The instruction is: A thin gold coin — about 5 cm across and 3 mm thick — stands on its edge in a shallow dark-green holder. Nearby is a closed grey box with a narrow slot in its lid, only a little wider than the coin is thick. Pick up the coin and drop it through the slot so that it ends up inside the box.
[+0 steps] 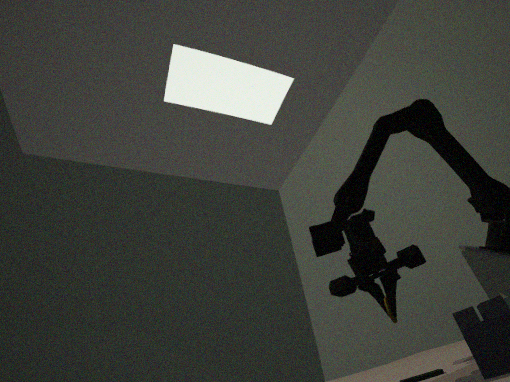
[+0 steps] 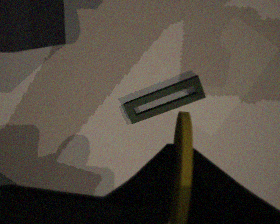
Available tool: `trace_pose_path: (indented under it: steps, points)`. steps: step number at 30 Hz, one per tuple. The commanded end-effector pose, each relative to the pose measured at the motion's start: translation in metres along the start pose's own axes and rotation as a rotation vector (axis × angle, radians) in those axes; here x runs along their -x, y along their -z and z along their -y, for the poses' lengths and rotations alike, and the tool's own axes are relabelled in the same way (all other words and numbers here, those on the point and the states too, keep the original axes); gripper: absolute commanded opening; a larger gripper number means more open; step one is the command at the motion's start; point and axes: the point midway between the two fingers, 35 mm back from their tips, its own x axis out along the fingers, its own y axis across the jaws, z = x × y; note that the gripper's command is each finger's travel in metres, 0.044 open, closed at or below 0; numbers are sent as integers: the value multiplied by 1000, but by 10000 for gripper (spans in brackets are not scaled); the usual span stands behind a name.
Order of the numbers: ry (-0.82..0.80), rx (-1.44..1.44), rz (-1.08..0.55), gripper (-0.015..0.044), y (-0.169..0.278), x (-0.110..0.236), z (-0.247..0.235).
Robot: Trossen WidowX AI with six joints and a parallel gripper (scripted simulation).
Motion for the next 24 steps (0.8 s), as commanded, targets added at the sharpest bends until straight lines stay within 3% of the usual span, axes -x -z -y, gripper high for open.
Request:
trace_pose_path:
  steps: [1, 24]
  points:
    - [3, 11, 0, 0, -5, 1, -4]
    - [10, 9, -2, 0, -44, 4, -51]
